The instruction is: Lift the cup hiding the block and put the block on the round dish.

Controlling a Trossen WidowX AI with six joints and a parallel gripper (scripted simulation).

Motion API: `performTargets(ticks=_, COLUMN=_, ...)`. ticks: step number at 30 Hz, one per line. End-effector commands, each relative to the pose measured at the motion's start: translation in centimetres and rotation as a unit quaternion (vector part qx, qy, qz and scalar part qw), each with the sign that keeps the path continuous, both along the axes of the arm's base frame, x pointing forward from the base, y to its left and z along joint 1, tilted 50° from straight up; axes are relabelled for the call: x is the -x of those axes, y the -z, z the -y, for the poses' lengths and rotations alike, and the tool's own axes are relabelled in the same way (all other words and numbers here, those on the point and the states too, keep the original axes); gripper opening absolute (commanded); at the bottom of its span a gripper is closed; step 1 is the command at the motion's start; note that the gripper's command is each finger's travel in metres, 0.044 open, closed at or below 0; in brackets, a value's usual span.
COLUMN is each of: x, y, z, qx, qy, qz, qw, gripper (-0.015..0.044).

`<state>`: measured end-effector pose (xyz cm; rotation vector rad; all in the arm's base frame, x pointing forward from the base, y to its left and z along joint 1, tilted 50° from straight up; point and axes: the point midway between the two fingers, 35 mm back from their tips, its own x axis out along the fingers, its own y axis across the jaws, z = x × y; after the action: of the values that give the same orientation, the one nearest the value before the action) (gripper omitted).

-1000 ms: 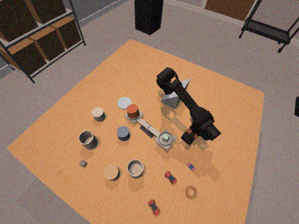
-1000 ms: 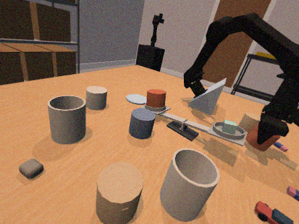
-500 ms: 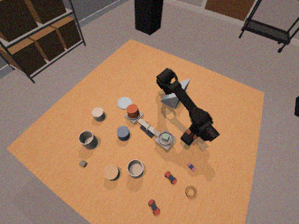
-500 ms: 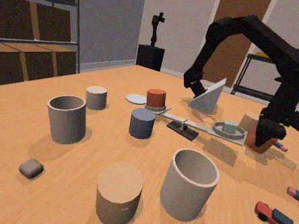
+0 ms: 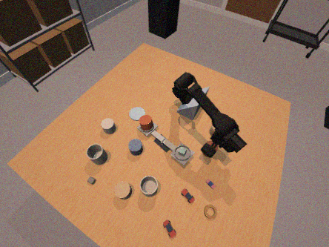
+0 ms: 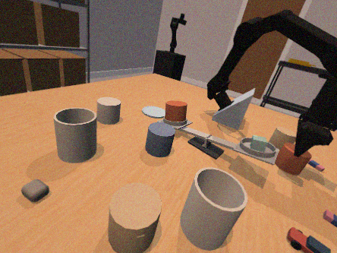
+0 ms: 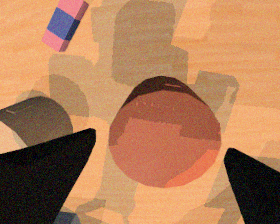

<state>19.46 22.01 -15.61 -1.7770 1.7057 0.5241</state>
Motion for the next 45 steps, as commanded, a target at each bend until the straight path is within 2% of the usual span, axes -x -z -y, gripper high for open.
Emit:
performTargets(ticks=1, x=0.0, y=-1.2, z=-1.3, qx=-0.006, qy=0.002, qz=0.003, qw=1.0, gripper=0.044)
performTargets(ticks=3, x=0.0, y=-1.2, z=-1.3, qx=-0.006, qy=0.002, qz=0.003, qw=1.0, gripper=0.044)
performTargets(ticks=10, x=-1.6, y=-2.9, z=-1.9, qx=-0.042, qy=0.02, qz=0.02, qw=0.999, gripper=0.026)
performTargets(ticks=27, x=-3.7, y=-4.8, z=-1.7, qx=-0.059, qy=0.203, qz=0.216, qw=0.953, gripper=0.026)
performTargets(ticks=45, x=-6.1, y=-7.0, z=-1.2, qx=-0.074, qy=0.391, qz=0.421, qw=0.815, gripper=0.026)
